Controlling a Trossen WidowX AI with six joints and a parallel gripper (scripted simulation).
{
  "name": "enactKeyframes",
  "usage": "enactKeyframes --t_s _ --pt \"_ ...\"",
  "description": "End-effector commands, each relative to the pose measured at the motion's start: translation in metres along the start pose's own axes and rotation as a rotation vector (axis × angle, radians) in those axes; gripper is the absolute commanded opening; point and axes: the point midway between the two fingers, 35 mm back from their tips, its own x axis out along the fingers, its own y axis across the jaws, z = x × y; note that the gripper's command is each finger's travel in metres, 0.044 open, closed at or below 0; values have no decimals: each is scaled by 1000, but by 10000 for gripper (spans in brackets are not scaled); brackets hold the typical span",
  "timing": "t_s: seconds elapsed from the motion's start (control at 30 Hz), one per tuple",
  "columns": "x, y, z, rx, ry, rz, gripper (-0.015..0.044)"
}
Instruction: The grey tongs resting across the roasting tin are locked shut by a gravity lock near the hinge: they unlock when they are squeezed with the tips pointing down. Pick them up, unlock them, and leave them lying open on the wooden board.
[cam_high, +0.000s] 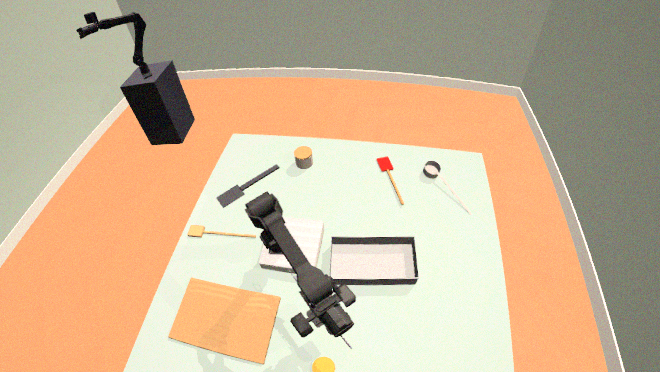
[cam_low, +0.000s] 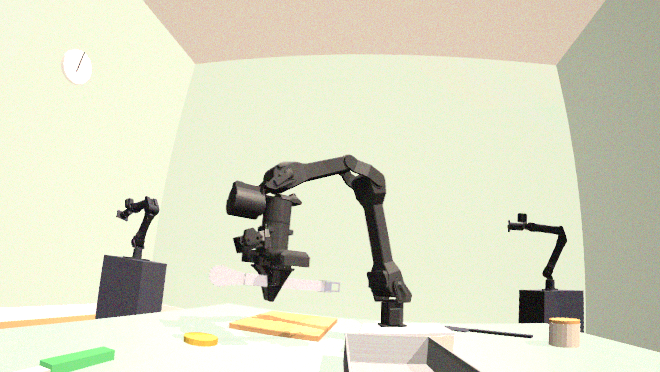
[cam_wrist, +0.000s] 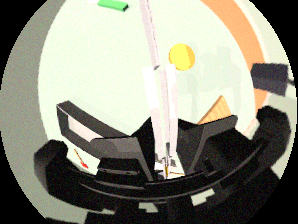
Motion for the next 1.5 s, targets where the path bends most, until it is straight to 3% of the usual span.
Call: enactKeyframes --t_s 0.0,0.7,1.47 --pt "-1 -21 -1 -46 0 -6 -150" --pt "-1 -111 -21 -237 4 -13 -150" --pt "-4 -225 -92 -505 10 -15 -150"
